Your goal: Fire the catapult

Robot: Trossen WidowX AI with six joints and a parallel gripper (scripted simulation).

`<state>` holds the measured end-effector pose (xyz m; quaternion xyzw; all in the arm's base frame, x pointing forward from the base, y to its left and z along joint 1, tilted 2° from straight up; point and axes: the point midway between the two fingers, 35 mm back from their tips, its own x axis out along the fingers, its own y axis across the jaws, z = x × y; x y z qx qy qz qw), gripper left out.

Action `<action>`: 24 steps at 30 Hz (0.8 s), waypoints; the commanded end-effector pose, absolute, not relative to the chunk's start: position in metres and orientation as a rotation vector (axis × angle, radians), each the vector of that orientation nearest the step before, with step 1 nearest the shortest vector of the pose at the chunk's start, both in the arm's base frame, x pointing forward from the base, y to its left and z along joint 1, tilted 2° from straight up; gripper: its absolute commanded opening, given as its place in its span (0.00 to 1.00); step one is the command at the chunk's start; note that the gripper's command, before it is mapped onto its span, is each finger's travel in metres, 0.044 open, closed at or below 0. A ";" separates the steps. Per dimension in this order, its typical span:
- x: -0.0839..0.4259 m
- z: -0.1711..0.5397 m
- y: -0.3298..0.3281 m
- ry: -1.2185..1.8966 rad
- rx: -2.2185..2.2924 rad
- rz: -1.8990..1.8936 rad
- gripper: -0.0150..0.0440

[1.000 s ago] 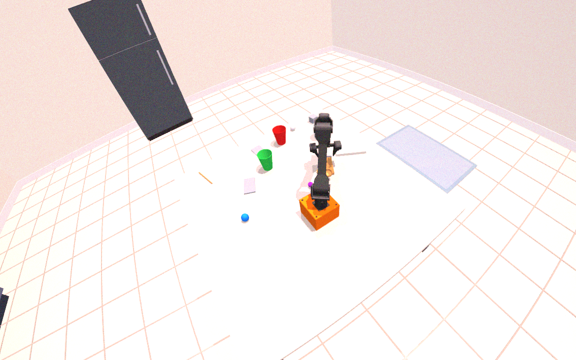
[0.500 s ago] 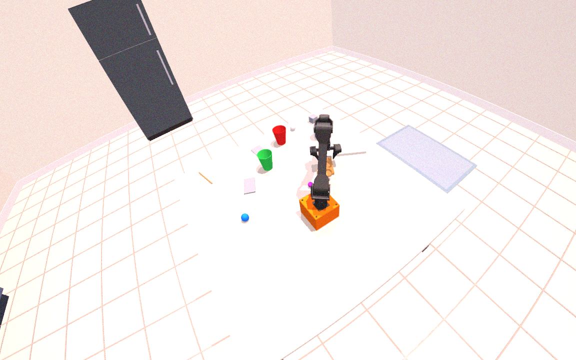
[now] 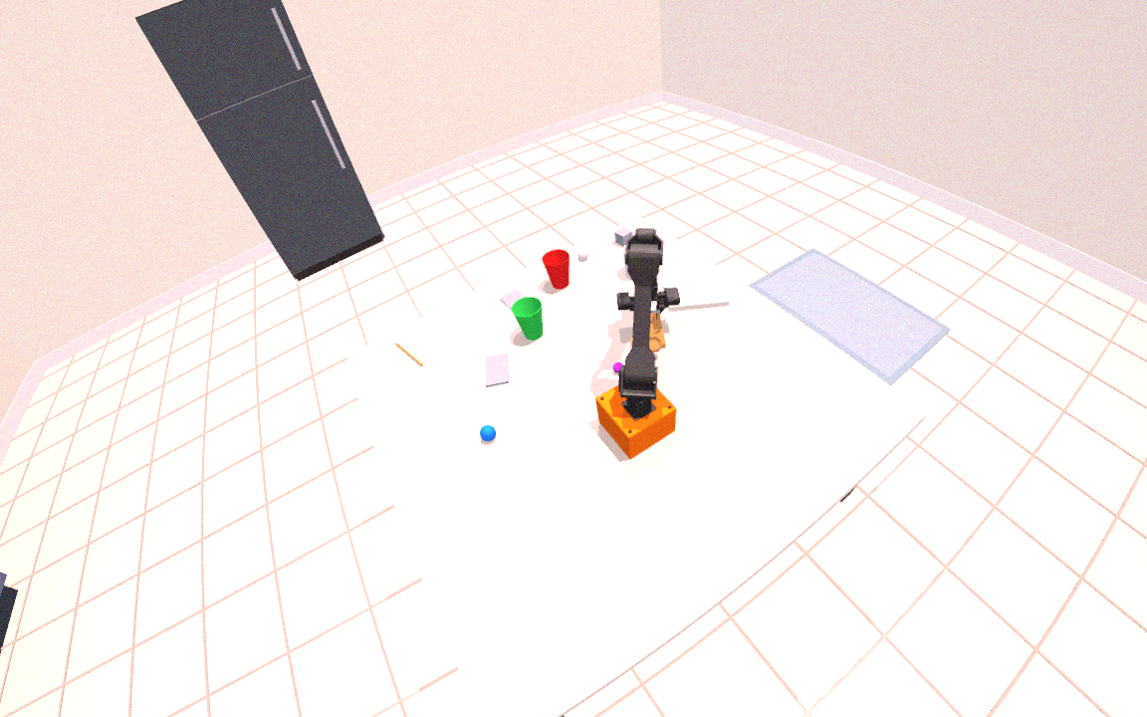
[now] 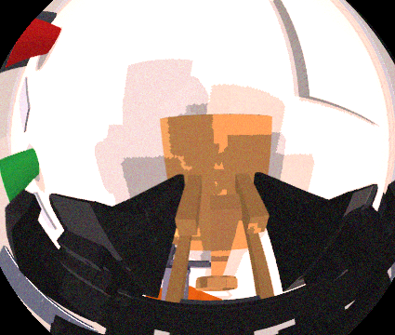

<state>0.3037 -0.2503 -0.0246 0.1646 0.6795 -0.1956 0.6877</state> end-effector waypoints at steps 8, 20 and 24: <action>0.304 0.014 -0.249 1.520 0.368 -0.438 0.26; 0.305 0.017 -0.250 1.522 0.367 -0.436 0.25; 0.305 0.011 -0.251 1.522 0.366 -0.436 0.25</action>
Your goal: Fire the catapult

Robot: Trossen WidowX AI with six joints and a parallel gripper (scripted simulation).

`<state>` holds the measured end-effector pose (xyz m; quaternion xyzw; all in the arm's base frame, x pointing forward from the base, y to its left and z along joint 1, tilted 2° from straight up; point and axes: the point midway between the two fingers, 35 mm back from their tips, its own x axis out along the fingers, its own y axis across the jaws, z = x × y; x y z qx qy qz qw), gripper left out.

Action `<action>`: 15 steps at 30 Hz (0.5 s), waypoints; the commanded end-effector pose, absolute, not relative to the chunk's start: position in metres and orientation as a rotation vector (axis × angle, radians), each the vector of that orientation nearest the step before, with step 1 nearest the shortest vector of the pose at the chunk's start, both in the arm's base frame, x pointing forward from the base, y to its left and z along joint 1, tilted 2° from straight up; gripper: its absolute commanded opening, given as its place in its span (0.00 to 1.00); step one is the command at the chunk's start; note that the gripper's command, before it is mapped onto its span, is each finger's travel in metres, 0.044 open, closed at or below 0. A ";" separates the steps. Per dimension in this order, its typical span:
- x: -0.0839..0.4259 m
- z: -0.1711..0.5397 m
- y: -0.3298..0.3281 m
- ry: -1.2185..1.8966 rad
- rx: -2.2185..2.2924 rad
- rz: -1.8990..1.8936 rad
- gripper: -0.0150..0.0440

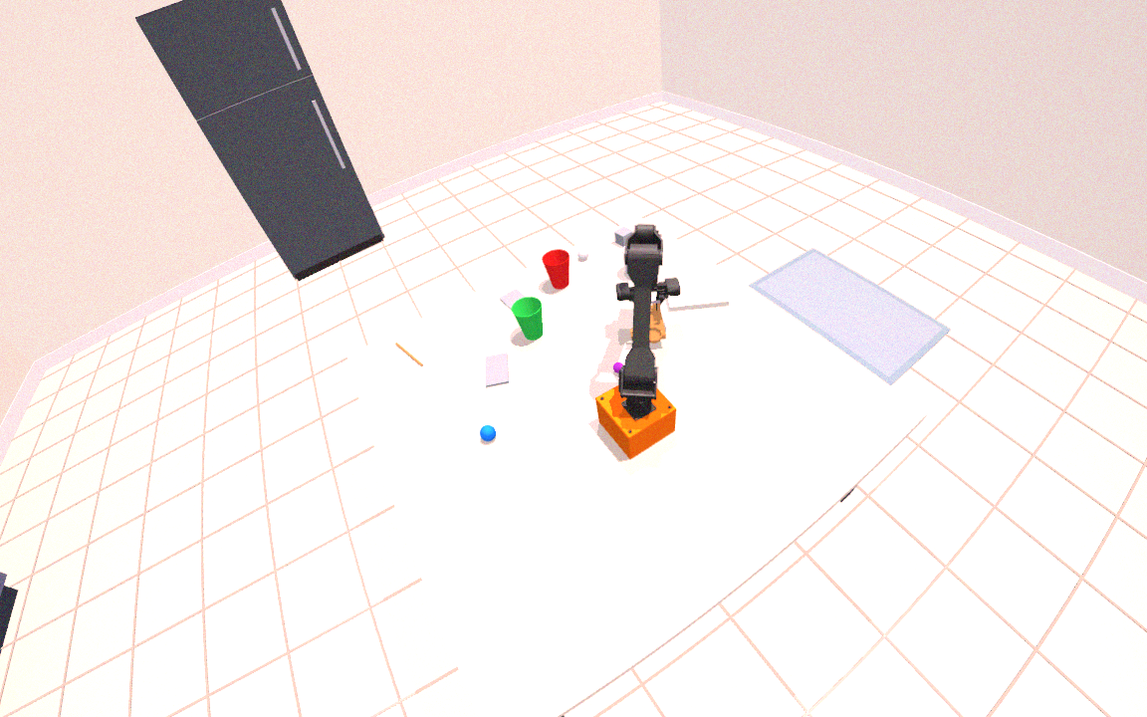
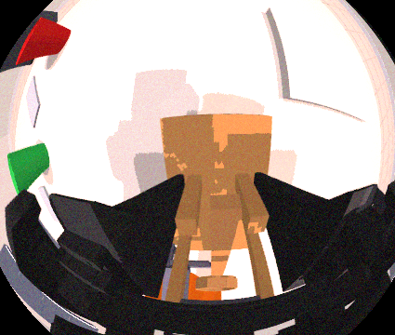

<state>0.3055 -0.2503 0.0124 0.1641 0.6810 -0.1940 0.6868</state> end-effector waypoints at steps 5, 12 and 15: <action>0.306 0.002 -0.251 1.522 0.366 -0.436 0.25; 0.306 -0.009 -0.252 1.522 0.366 -0.436 0.25; 0.305 -0.014 -0.252 1.523 0.365 -0.436 0.25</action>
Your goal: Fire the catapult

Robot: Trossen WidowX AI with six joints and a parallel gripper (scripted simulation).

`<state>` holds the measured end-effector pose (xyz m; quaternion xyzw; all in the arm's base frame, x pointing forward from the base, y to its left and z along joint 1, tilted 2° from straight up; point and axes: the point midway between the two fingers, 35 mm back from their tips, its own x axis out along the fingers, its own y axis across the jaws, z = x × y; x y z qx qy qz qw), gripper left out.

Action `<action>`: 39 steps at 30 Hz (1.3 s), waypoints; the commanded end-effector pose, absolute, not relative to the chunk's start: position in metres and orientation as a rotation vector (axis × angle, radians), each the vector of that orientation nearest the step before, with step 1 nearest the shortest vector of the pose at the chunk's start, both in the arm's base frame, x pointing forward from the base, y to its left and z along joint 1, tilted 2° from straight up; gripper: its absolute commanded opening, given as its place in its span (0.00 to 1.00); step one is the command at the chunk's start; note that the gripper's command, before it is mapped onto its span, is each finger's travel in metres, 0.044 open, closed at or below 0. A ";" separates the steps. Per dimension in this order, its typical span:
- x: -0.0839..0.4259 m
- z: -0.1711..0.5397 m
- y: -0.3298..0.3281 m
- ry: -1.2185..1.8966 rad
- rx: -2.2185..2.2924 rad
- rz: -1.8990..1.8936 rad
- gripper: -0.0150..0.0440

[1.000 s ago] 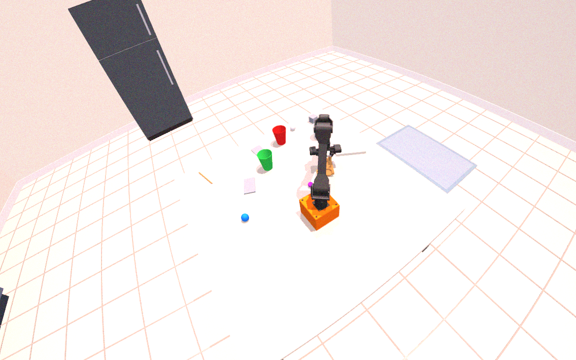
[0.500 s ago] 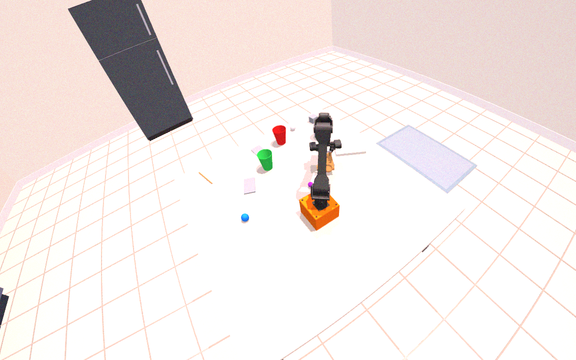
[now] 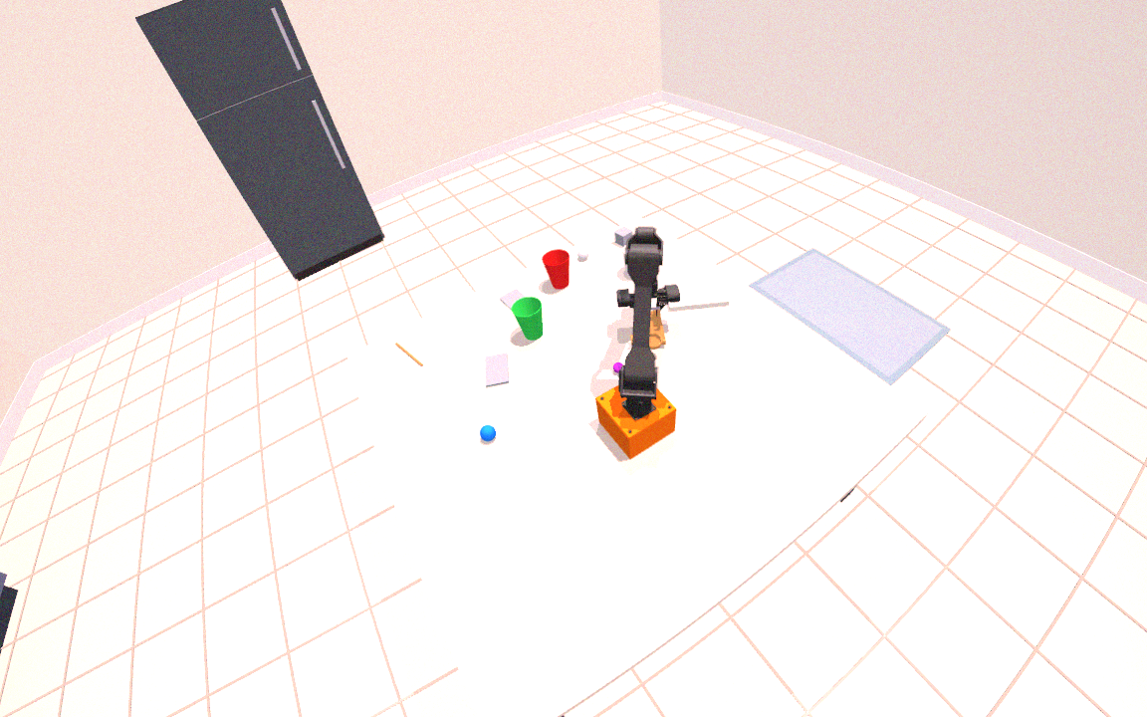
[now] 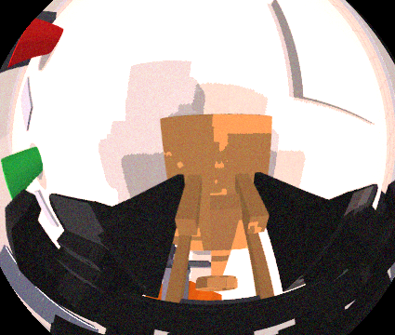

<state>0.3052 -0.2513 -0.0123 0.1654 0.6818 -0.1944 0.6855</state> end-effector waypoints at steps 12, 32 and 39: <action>0.305 -0.022 -0.251 1.527 0.371 -0.436 0.25; 0.304 0.067 -0.247 1.528 0.373 -0.435 1.00; 0.304 0.058 -0.247 1.538 0.372 -0.429 1.00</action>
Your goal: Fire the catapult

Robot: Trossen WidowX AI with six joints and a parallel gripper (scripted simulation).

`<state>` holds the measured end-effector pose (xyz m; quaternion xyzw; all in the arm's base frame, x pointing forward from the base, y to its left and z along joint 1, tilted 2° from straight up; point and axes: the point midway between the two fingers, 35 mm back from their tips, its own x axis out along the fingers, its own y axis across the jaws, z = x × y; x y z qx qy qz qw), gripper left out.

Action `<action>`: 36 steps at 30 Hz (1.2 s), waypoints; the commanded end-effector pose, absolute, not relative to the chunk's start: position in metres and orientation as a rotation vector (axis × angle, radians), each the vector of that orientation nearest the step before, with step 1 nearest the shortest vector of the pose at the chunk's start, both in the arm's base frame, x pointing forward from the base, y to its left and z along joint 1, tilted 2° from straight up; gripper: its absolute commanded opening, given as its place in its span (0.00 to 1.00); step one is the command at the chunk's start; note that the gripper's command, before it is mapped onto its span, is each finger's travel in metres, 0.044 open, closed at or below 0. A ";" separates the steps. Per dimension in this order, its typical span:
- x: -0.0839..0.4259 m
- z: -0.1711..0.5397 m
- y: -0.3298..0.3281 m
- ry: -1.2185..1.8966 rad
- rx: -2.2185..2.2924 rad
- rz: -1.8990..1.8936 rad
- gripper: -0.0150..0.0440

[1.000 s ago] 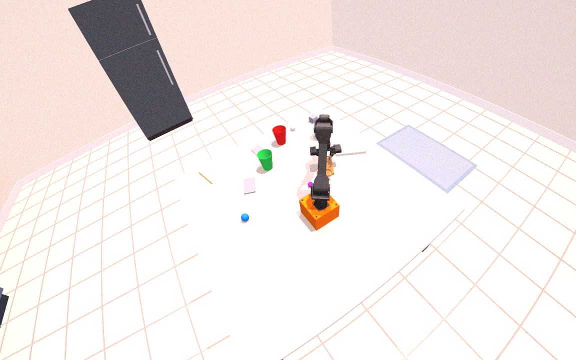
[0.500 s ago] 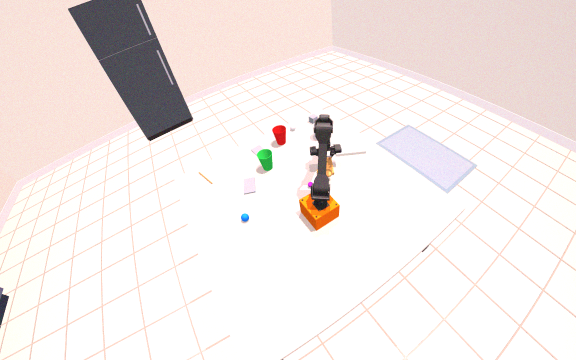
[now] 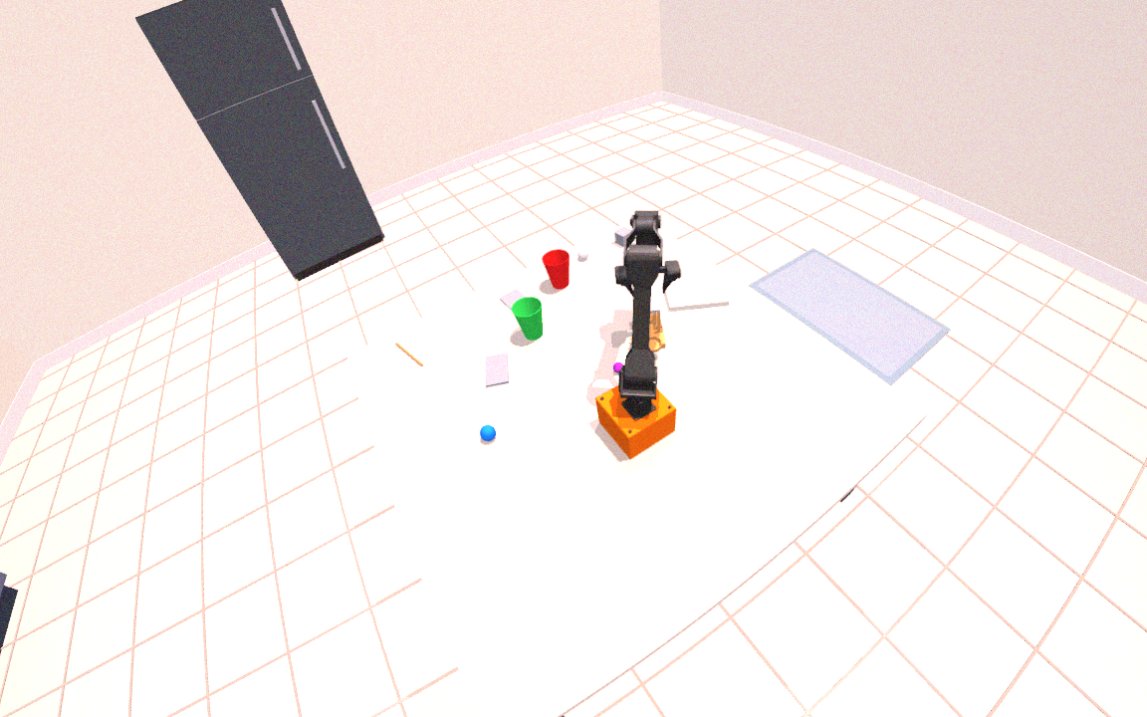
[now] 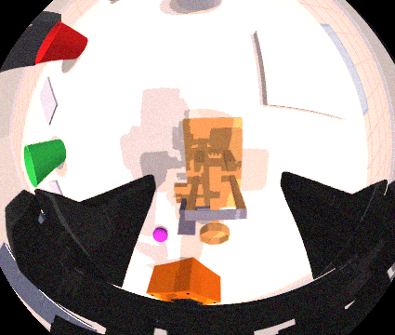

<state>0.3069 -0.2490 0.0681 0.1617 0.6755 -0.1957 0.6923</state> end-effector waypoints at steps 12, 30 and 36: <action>0.295 0.089 -0.217 1.555 0.323 -0.373 0.82; 0.208 -0.001 -0.072 1.582 -0.032 -0.011 0.76; 0.204 -0.005 -0.066 1.581 -0.045 0.002 0.76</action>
